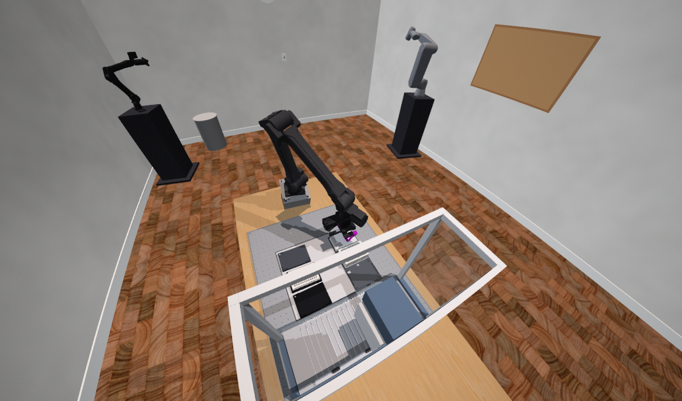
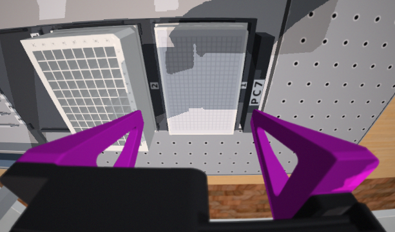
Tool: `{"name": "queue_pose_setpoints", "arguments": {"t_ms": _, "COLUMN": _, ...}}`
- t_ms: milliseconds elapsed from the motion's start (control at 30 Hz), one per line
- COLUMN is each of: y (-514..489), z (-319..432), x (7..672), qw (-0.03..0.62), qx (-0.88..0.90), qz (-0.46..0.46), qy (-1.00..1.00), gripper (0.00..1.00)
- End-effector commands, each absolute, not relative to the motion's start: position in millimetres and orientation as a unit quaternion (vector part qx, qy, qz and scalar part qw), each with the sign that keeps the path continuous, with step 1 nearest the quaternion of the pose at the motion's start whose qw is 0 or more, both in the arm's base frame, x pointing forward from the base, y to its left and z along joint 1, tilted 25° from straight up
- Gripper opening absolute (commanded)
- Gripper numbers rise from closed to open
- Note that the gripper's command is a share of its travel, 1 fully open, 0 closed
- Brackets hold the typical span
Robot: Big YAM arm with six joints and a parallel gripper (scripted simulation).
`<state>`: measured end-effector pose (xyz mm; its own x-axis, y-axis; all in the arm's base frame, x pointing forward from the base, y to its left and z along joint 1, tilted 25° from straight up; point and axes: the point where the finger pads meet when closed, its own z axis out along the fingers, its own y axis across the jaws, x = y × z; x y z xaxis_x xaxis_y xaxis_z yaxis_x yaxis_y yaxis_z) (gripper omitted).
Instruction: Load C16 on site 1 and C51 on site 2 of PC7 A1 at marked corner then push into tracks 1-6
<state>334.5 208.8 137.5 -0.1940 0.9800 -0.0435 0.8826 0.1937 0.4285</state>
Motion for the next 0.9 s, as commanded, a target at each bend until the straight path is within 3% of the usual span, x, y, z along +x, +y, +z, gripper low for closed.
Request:
{"name": "queue_pose_setpoints", "arguments": {"t_ms": 0, "y": 221, "z": 171, "x": 337, "qw": 0.161, "qx": 0.612, "qz": 0.184, "qy": 0.752, "gripper": 0.94}}
{"name": "queue_pose_setpoints", "arguments": {"t_ms": 267, "y": 214, "z": 167, "x": 330, "qw": 0.159, "qx": 0.614, "qz": 0.17, "qy": 0.755, "gripper": 0.94}}
{"name": "queue_pose_setpoints", "arguments": {"t_ms": 300, "y": 210, "z": 160, "x": 311, "qw": 0.161, "qx": 0.592, "qz": 0.157, "qy": 0.774, "gripper": 0.8}}
{"name": "queue_pose_setpoints", "arguments": {"t_ms": 867, "y": 191, "z": 146, "x": 226, "qw": 0.193, "qx": 0.383, "qz": 0.112, "qy": 0.897, "gripper": 0.8}}
